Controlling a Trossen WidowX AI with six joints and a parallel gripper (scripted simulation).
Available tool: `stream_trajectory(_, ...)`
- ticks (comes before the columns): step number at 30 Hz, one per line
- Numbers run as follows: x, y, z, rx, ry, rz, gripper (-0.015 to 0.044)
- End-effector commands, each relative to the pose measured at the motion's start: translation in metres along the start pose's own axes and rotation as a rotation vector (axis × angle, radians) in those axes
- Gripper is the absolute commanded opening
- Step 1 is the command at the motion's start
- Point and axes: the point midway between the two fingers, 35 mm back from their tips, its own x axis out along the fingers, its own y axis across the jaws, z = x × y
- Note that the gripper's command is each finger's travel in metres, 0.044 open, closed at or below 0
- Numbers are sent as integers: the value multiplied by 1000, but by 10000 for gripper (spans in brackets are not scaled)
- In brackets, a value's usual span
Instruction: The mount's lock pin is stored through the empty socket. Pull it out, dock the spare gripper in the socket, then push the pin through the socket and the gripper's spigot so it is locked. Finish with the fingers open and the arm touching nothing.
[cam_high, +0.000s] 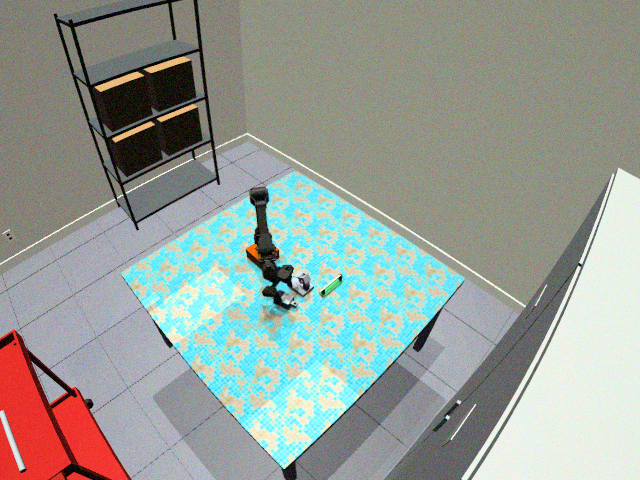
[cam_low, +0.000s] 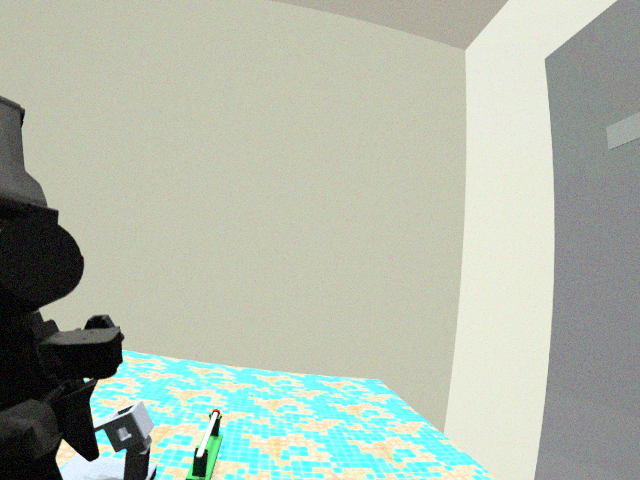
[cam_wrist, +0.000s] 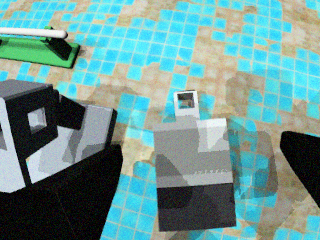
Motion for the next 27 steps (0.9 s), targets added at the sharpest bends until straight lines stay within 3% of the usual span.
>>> stream_trajectory(1,13,2,-10,6,4,11,440)
stream_trajectory(27,48,2,-29,6,4,11,440)
